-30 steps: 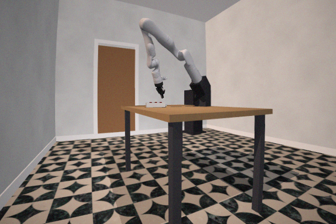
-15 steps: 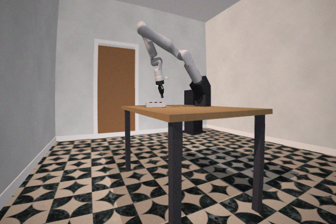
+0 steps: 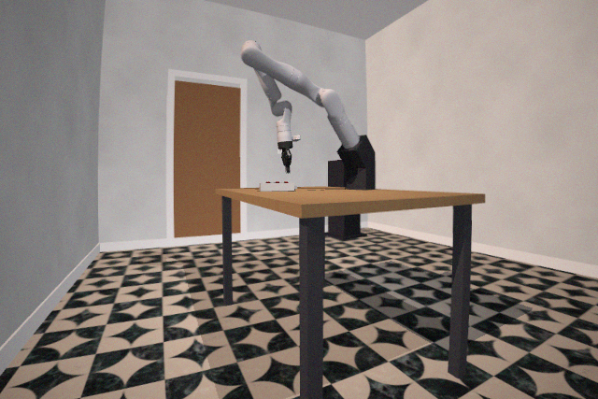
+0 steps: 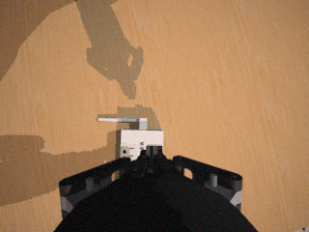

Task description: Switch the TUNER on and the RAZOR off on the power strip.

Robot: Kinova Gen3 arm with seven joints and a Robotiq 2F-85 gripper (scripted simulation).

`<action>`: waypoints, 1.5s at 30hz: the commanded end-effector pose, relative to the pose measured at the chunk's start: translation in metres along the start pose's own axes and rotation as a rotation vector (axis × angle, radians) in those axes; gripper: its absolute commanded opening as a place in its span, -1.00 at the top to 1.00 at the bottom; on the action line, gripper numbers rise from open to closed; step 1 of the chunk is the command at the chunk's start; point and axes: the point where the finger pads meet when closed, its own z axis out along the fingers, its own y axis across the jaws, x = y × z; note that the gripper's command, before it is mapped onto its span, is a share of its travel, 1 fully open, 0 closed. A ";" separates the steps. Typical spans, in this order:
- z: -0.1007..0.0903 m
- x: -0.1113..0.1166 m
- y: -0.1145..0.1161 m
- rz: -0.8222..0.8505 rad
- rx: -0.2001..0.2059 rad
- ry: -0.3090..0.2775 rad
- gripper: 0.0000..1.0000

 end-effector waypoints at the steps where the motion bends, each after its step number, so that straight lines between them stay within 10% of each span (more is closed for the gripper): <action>1: -0.005 -0.004 -0.005 0.023 0.015 -0.054 1.00; 45: -0.009 -0.010 -0.002 0.040 -0.004 -0.078 1.00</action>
